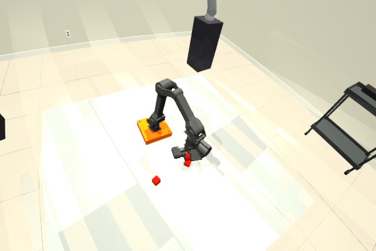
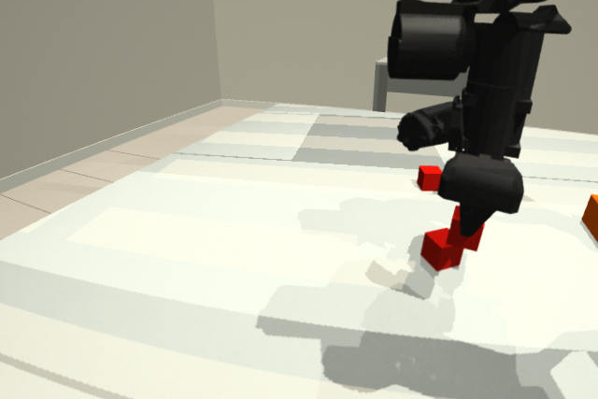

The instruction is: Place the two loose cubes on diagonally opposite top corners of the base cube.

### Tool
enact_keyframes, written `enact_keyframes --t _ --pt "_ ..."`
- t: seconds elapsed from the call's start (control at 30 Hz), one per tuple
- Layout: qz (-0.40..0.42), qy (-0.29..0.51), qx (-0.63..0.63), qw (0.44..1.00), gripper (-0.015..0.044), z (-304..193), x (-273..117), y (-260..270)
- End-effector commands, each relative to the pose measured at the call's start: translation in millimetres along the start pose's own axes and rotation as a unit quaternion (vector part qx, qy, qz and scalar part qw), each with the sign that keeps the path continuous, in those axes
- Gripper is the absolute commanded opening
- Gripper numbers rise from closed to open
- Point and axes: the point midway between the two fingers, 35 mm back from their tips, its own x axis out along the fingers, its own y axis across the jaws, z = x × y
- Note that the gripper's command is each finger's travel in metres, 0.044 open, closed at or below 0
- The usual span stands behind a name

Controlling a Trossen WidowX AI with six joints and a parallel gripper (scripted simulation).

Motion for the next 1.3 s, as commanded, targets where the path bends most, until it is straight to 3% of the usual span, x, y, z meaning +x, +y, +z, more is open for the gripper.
enact_keyframes --t 0.0,0.17,0.3,1.2,1.27 --pt "0.002 0.001 0.0 1.0 0.0105 -0.7 0.7 0.7" --pt "0.002 0.001 0.0 1.0 0.0105 -0.7 0.7 0.7" --pt "0.002 0.001 0.0 1.0 0.0205 -0.7 0.7 0.7" --pt "0.0 0.001 0.0 1.0 0.0205 -0.2 -30.2 -0.2" --pt "-0.001 0.003 0.017 1.0 0.0257 2.1 -28.9 -4.8"
